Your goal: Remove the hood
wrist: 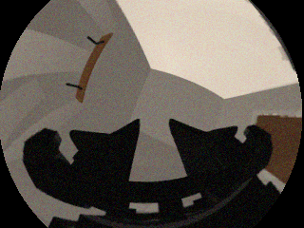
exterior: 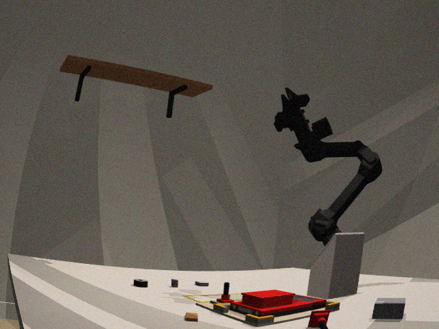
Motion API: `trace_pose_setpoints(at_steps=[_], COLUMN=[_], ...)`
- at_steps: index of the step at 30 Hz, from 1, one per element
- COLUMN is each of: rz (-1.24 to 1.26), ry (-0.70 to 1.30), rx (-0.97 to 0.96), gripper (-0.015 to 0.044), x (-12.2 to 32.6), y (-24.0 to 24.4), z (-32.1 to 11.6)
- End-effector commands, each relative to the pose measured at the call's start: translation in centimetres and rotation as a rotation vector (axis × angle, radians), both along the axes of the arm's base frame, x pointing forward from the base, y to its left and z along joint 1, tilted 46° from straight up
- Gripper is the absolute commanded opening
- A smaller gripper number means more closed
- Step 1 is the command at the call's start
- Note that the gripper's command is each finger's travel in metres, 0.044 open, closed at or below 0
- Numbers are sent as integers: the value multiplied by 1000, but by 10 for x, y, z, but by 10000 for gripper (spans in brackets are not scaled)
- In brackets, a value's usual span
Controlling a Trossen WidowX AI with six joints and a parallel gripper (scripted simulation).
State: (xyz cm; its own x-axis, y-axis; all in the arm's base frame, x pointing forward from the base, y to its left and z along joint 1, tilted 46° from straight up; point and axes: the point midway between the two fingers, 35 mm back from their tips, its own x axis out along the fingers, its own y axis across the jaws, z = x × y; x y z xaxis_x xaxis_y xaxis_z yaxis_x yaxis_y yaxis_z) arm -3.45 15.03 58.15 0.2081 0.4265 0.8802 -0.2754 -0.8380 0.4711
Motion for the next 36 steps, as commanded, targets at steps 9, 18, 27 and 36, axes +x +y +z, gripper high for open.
trace_pose_setpoints(at_steps=[9,18,27,36], rz=[403,866,1226,1397], ry=[253,493,653,692], rx=[407,916,1478,2087], gripper=[440,440,440,440], x=[59,166,293,405], y=[-103,-202,-257,-259], z=[31,21,-42,-148])
